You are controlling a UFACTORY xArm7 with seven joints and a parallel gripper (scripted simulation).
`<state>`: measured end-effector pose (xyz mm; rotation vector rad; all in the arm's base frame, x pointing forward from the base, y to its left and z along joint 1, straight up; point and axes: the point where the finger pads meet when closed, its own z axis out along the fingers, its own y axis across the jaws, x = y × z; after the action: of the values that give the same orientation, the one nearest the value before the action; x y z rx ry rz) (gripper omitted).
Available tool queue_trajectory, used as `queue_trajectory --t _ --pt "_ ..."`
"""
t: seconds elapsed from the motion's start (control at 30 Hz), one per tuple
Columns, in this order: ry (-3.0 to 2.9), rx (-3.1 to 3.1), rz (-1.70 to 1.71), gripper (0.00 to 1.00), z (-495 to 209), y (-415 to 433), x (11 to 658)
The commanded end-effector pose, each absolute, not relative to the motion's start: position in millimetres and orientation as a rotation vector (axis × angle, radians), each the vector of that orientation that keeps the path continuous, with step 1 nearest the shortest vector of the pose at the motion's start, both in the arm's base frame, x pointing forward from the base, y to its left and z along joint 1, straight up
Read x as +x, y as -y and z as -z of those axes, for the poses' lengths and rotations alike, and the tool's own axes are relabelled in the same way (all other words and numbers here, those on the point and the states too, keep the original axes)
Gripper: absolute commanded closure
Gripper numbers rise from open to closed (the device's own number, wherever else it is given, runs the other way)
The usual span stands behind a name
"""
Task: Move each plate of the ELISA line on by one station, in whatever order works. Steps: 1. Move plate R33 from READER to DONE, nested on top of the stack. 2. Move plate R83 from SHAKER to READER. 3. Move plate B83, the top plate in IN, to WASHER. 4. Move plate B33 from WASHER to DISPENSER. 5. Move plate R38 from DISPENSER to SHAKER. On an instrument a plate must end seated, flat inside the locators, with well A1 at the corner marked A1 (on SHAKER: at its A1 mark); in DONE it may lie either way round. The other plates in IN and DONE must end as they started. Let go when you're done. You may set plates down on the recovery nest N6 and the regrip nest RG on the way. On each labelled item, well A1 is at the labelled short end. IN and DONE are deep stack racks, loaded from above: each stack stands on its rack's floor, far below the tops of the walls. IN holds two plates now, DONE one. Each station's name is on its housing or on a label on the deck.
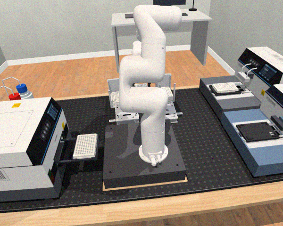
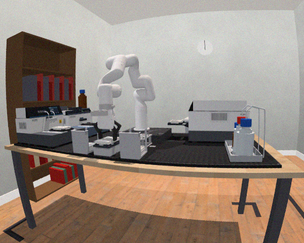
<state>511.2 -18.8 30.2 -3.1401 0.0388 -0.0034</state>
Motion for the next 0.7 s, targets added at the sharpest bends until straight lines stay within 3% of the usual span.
queue_trajectory --t 0.0,0.67 --pt "-0.039 -3.140 0.010 1.00 -30.6 18.8 512.7" --pt "-0.039 -3.140 0.010 1.00 -25.9 18.8 512.8"
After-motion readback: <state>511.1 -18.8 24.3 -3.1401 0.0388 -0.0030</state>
